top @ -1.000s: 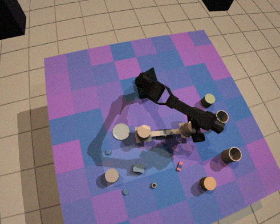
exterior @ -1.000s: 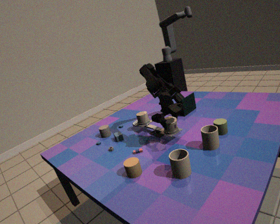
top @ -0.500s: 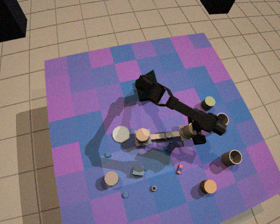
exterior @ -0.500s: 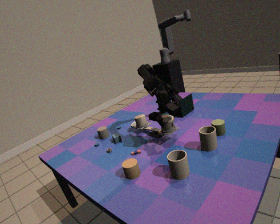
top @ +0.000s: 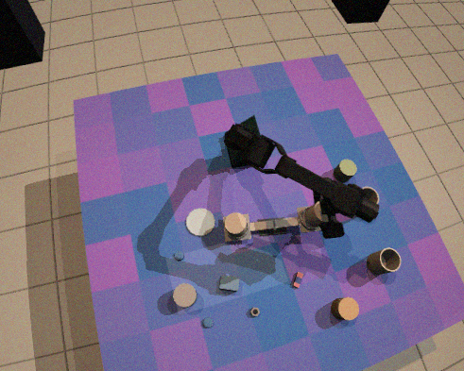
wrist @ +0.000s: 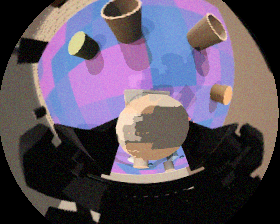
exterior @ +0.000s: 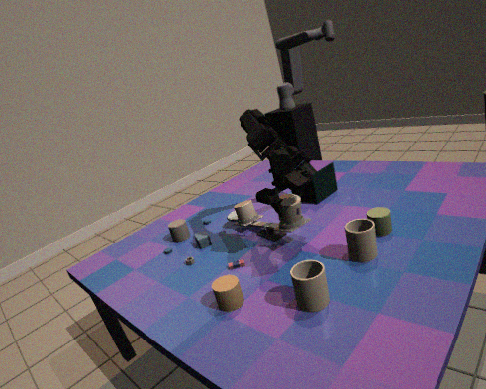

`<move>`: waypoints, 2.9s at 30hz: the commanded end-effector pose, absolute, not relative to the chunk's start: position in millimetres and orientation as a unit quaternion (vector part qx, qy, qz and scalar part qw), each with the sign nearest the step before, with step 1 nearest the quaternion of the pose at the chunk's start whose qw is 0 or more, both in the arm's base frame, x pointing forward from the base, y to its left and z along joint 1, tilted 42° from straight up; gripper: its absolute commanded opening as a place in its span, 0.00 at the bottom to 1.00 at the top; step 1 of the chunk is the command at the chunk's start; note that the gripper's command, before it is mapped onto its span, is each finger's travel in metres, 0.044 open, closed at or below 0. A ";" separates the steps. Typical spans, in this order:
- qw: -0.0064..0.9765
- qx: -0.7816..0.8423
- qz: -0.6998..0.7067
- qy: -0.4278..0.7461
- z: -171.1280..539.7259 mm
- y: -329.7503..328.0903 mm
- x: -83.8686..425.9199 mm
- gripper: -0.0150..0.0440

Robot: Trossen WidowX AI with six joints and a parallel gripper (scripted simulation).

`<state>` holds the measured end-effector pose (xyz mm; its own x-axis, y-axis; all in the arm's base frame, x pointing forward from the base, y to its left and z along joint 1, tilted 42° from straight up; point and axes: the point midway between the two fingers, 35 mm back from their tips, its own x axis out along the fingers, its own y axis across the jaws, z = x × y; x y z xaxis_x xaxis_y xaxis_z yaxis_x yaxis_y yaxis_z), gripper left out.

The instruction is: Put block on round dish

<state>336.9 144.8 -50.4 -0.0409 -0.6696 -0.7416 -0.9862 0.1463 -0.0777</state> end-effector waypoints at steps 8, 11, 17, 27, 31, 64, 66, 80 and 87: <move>0.342 -0.610 0.242 0.673 -37.9 164.5 338.1 0.25; 0.342 -0.610 0.242 0.673 -34.8 166.9 337.8 0.25; 0.342 -0.610 0.242 0.673 -28.6 171.7 337.1 0.25; 0.341 -0.610 0.242 0.673 -18.1 179.5 335.4 0.25; 0.341 -0.610 0.242 0.673 -13.9 182.5 334.7 0.25; 0.338 -0.610 0.241 0.675 -10.8 182.7 334.0 0.25; 0.338 -0.610 0.241 0.675 -10.8 182.7 334.0 0.25; 0.338 -0.610 0.241 0.675 -10.8 182.7 334.0 0.25; 0.338 -0.610 0.241 0.675 -10.8 182.7 334.0 0.25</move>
<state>333.8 182.6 -10.6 -0.0276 -0.6608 -0.7500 -0.9864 0.1394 -0.0866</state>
